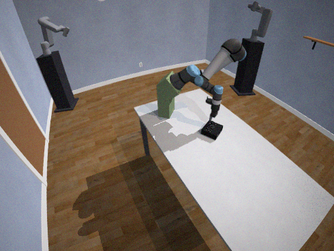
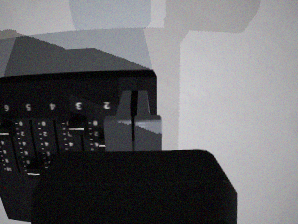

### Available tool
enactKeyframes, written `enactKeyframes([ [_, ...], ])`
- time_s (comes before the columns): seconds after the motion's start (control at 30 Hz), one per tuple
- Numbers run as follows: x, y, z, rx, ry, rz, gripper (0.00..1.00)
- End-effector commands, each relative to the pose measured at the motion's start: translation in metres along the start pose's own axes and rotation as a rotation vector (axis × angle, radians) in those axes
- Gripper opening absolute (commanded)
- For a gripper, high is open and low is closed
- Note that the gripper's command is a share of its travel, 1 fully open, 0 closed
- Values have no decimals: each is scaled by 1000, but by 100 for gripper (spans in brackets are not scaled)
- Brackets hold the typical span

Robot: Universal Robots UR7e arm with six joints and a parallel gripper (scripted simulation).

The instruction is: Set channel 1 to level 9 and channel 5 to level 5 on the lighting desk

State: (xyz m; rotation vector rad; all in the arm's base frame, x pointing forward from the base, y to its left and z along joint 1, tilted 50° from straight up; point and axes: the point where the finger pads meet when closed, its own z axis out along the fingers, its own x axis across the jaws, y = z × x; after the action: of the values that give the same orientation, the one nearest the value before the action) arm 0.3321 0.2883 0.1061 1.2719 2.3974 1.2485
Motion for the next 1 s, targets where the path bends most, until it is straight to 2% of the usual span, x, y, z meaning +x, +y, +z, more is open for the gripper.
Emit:
enactKeyframes([
  [0.0, 1, 1, 0, -2, 1, -3, 0],
  [0.97, 1, 1, 12, -2, 1, -3, 0],
])
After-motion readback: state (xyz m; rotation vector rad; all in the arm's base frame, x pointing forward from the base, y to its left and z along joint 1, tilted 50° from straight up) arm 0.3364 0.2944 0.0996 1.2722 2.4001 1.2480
